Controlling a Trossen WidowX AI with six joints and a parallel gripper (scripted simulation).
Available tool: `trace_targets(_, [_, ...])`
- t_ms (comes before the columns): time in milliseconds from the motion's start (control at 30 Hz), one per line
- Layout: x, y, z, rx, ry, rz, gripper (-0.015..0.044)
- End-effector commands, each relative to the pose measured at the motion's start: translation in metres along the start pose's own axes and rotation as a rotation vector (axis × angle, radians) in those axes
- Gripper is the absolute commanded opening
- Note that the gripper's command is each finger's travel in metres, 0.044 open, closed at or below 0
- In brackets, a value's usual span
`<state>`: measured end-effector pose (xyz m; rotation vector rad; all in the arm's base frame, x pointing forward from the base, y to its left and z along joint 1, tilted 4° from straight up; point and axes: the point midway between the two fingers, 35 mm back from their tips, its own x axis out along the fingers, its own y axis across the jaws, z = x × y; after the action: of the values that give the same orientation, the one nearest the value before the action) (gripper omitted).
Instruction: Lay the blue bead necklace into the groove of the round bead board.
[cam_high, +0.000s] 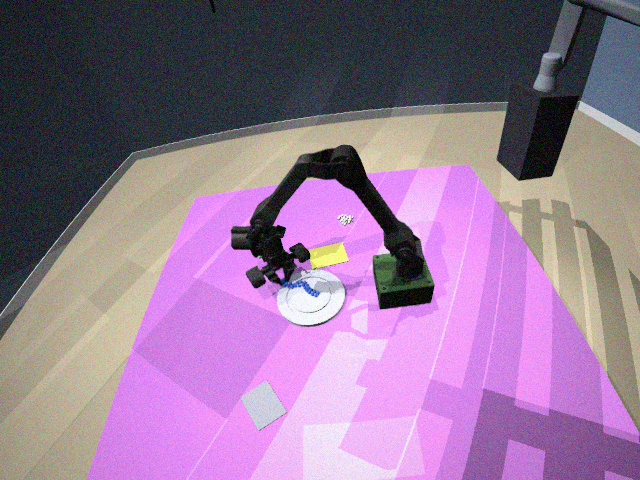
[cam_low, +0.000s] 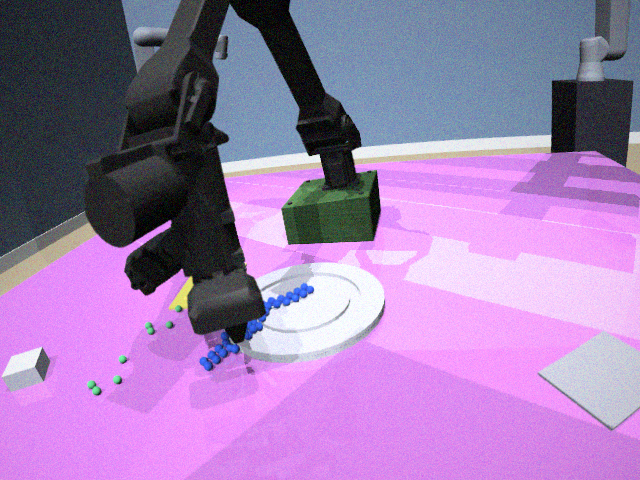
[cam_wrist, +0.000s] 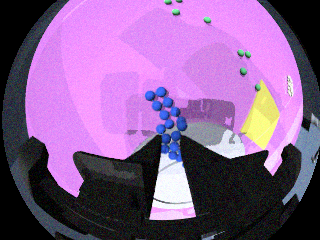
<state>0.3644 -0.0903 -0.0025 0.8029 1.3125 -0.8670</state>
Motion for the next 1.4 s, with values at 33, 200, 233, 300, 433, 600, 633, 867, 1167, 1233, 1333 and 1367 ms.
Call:
trace_targets(33, [0.0, 0.0, 0.0, 0.0, -0.001, 0.001, 0.0])
trace_targets(200, [-0.001, 0.0, 0.0, 0.0, -0.001, 0.001, 0.0])
trace_targets(233, [-0.002, 0.0, 0.0, 0.0, -0.001, 0.001, 0.0])
trace_targets(300, [-0.008, 0.0, 0.0, 0.001, 0.0, 0.0, 0.0])
trace_targets(433, [-0.021, 0.0, 0.0, 0.002, 0.001, -0.003, 0.0])
trace_targets(600, [-0.025, -0.001, 0.0, 0.003, 0.002, -0.003, 0.0])
trace_targets(633, [-0.025, -0.001, -0.001, 0.003, 0.002, -0.003, 0.0])
trace_targets(867, [-0.025, -0.004, -0.022, 0.003, 0.004, -0.004, 0.0])
trace_targets(1167, [-0.025, -0.012, -0.051, 0.002, 0.007, -0.004, 0.0])
trace_targets(1233, [-0.024, -0.014, -0.055, 0.002, 0.007, -0.005, 0.0])
trace_targets(1333, [-0.024, -0.014, -0.056, 0.002, 0.007, -0.005, 0.0])
trace_targets(1367, [-0.023, -0.014, -0.056, 0.002, 0.007, -0.005, 0.0])
